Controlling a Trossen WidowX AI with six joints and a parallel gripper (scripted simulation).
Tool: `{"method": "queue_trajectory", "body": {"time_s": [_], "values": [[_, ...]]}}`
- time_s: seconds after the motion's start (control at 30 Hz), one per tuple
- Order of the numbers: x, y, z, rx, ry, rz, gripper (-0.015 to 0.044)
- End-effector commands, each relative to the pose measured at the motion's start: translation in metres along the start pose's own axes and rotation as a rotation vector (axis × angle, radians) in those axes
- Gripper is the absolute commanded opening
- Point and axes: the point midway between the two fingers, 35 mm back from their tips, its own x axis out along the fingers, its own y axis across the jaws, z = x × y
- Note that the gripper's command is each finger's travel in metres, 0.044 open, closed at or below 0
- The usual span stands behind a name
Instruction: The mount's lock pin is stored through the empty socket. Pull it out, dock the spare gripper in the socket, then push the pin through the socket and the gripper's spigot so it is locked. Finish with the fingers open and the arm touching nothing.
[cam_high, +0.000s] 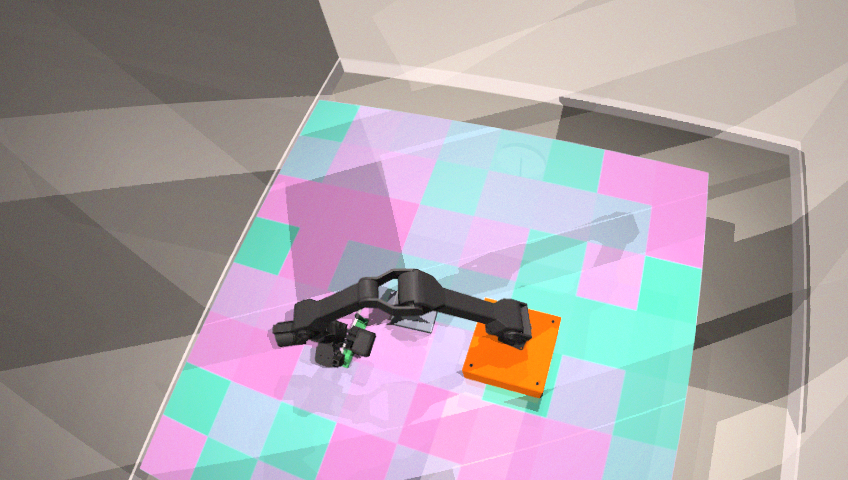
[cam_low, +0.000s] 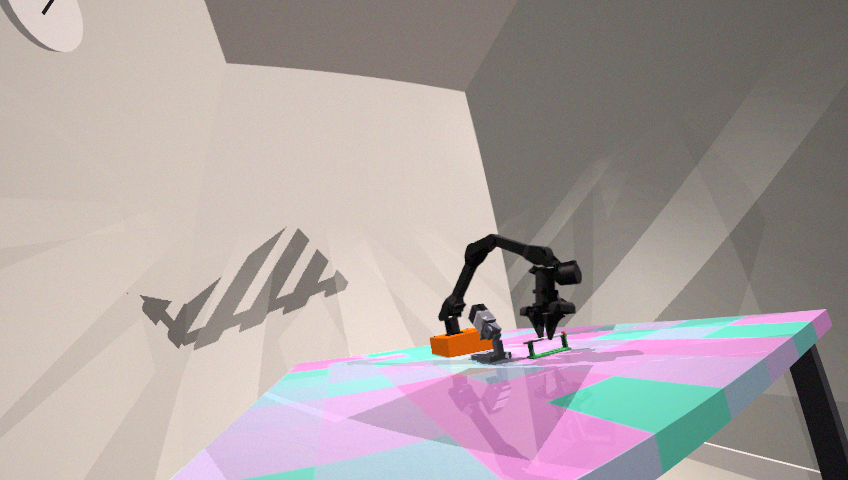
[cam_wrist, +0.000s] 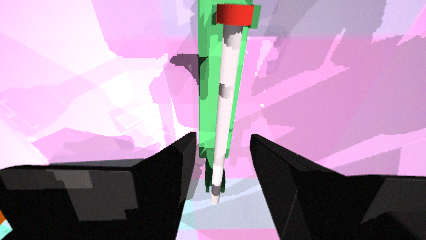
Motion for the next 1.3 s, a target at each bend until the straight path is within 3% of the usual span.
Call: {"method": "queue_trajectory", "body": {"time_s": [0.0,0.73,0.97,1.27], "values": [[0.011,0.001,0.002,-0.008,0.007,0.008,0.018],[0.028,0.002,0.006,-0.008,0.007,0.008,0.018],[0.028,0.002,0.006,-0.008,0.007,0.008,0.0],[0.028,0.002,0.006,-0.008,0.007,0.008,0.0]]}}
